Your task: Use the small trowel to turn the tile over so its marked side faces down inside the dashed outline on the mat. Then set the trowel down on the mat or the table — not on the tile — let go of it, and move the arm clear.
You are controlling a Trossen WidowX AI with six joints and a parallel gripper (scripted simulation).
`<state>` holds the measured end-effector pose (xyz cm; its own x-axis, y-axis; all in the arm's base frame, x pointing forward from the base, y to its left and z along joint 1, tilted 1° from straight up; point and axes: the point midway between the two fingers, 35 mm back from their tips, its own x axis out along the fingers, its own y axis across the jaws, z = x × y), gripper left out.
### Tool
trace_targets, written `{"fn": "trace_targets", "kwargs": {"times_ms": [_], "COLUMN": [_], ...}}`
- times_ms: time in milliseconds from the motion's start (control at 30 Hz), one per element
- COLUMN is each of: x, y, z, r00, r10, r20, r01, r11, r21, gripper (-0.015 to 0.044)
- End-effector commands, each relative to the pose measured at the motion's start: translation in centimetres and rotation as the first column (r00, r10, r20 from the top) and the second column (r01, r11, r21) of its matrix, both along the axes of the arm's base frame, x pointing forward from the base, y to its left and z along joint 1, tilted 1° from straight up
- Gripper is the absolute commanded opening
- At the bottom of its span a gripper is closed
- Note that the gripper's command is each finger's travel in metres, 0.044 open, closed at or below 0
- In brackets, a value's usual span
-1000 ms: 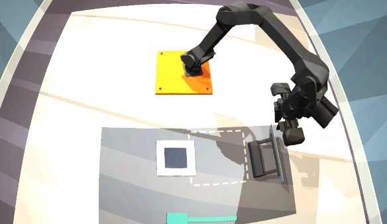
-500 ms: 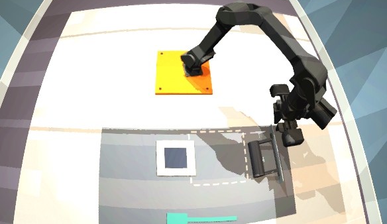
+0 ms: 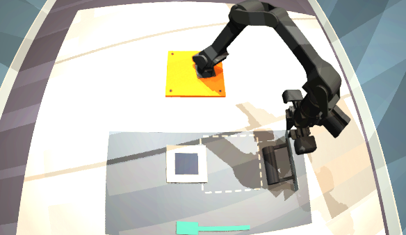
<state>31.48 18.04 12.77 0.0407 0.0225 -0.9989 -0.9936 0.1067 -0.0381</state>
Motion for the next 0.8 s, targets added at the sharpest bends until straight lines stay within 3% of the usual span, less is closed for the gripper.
{"fn": "trace_targets", "kwargs": {"times_ms": [0,767], "x": [-0.1,0.0], "y": [0.2,1.1], "z": [-0.5,-1.7], "r00": [1.000,1.000], "r10": [0.006,0.006], "r20": [-0.007,-0.007], "r01": [-0.006,-0.006], "r11": [1.000,1.000], "r21": [0.002,0.003], "gripper": [0.0100,0.0100]}}
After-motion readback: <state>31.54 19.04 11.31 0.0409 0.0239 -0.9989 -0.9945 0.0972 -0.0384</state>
